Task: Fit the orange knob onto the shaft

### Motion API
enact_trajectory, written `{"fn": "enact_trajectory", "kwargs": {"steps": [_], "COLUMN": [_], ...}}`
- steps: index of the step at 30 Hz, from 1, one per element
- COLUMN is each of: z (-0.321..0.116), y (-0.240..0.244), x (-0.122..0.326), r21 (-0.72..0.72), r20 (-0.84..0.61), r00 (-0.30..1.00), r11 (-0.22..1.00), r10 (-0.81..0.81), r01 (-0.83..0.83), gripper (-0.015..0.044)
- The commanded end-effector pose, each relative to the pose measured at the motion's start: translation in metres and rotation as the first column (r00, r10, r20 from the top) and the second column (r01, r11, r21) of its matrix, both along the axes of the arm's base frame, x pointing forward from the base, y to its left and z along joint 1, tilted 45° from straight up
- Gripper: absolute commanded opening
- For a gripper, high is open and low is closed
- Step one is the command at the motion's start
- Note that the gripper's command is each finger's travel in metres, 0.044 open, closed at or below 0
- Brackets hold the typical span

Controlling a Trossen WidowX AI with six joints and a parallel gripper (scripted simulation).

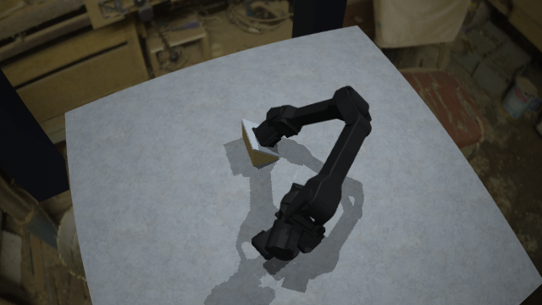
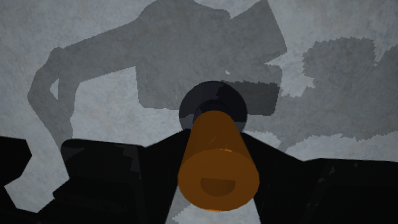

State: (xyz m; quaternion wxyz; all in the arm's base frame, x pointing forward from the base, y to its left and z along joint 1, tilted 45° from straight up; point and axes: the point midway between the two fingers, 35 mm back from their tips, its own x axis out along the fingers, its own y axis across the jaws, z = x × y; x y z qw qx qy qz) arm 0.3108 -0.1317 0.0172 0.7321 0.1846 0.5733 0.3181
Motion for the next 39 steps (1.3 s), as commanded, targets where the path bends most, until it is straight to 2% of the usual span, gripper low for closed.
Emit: {"fn": "enact_trajectory", "kwargs": {"steps": [1, 30, 39], "z": [-0.0009, 0.0012, 0.0011], "y": [0.0007, -0.0015, -0.0008], "x": [-0.0003, 0.0008, 0.0014], "r21": [-0.002, -0.002, -0.044], "r20": [0.014, 0.014, 0.152], "r00": [1.0, 1.0, 0.974], "r11": [1.0, 1.0, 0.986], "r10": [0.013, 0.013, 0.165], "r01": [-0.013, -0.013, -0.16], "gripper": [0.0, 0.0, 0.0]}}
